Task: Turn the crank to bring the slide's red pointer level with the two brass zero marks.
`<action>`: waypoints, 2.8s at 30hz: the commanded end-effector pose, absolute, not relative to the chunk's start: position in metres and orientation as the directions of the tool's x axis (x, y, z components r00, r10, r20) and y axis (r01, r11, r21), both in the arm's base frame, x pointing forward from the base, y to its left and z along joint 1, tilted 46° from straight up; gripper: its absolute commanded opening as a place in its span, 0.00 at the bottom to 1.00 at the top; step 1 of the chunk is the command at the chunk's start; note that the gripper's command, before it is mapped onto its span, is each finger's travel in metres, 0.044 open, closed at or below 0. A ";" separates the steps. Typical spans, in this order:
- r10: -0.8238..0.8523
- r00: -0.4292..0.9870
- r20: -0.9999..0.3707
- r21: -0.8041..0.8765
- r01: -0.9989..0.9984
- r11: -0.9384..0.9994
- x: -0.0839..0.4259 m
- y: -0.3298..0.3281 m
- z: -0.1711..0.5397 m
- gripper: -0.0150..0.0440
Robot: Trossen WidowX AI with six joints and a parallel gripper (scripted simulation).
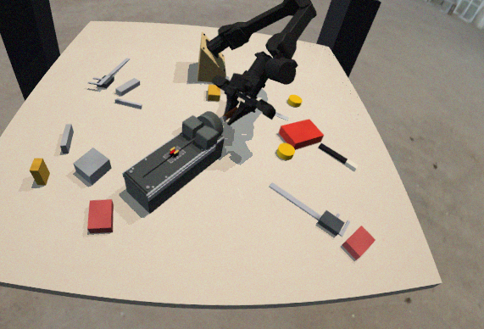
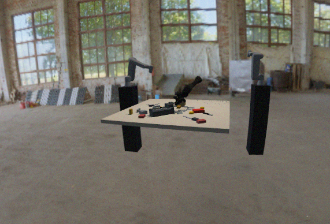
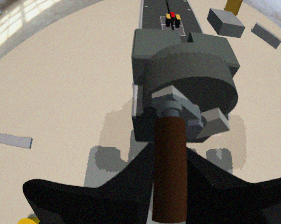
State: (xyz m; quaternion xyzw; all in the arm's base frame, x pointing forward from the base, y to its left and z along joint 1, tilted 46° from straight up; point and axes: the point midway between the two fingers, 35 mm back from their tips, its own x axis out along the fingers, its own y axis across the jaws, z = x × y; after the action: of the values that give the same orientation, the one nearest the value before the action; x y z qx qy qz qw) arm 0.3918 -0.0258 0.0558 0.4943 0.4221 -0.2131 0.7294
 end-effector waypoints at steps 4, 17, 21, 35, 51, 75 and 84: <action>0.097 0.553 -0.827 0.538 0.731 0.419 0.383 -0.036 0.055 0.25; 0.097 0.552 -0.828 0.537 0.732 0.419 0.373 -0.042 0.049 0.25; 0.097 0.552 -0.828 0.537 0.732 0.419 0.372 -0.043 0.047 0.25; 0.097 0.552 -0.828 0.537 0.732 0.419 0.368 -0.044 0.044 0.25; 0.097 0.552 -0.828 0.537 0.732 0.419 0.367 -0.044 0.042 0.25; 0.097 0.552 -0.828 0.537 0.732 0.419 0.365 -0.044 0.039 0.25; 0.097 0.552 -0.828 0.537 0.732 0.419 0.365 -0.044 0.039 0.25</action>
State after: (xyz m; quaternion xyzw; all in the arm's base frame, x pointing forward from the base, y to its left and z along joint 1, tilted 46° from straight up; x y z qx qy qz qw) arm 0.3715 -0.0413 0.0447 0.4951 0.4144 -0.2086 0.7346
